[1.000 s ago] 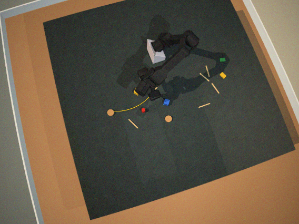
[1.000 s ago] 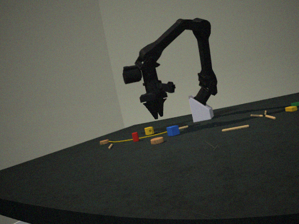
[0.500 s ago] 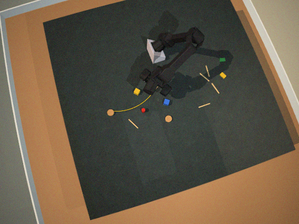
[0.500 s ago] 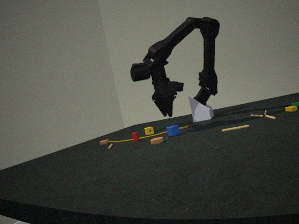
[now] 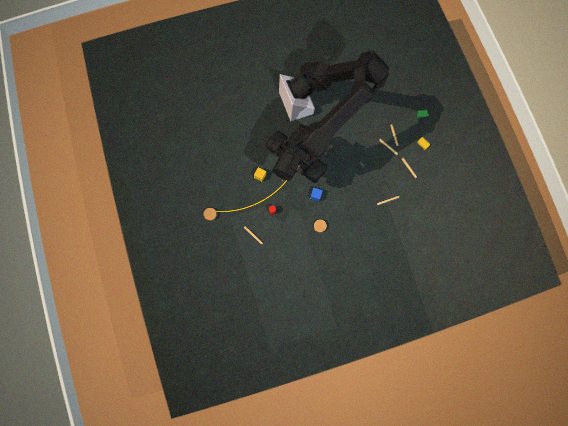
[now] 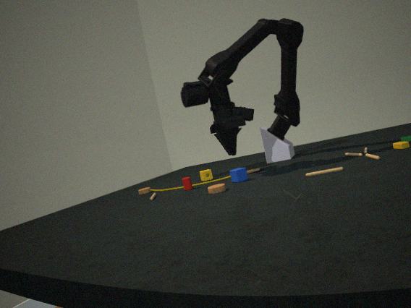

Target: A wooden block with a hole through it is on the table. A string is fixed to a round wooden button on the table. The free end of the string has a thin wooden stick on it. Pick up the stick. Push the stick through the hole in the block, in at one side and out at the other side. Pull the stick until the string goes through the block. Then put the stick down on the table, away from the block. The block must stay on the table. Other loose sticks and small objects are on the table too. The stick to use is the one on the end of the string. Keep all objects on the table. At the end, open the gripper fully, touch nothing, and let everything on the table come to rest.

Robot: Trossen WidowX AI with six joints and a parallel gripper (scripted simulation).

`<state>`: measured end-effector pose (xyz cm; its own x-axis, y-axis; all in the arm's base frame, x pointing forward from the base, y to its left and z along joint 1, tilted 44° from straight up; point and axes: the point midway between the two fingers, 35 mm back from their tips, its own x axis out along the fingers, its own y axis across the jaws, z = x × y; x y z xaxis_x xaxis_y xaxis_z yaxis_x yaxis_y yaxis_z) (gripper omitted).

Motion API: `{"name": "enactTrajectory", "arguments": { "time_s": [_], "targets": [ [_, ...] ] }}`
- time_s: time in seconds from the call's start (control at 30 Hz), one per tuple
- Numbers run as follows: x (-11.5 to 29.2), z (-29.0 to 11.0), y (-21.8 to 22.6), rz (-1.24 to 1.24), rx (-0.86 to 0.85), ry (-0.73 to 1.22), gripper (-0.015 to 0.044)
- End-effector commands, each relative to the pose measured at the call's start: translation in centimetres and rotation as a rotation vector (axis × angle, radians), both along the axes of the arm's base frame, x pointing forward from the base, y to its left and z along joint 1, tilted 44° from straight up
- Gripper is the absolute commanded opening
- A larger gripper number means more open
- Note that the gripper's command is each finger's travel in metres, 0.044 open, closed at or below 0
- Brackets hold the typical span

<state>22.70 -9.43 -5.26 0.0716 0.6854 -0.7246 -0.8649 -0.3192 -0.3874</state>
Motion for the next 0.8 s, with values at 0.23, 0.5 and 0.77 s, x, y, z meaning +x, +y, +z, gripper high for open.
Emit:
{"name": "enactTrajectory", "arguments": {
  "time_s": [0.23,0.5,0.77],
  "targets": [
    [0.1,0.0,0.0,0.002,0.001,-0.010,0.0123],
    [0.2,-0.5,0.5,0.001,0.001,-0.010,0.0123],
    [0.4,-1.5,1.4,0.001,0.001,-0.010,0.0123]
  ]
}}
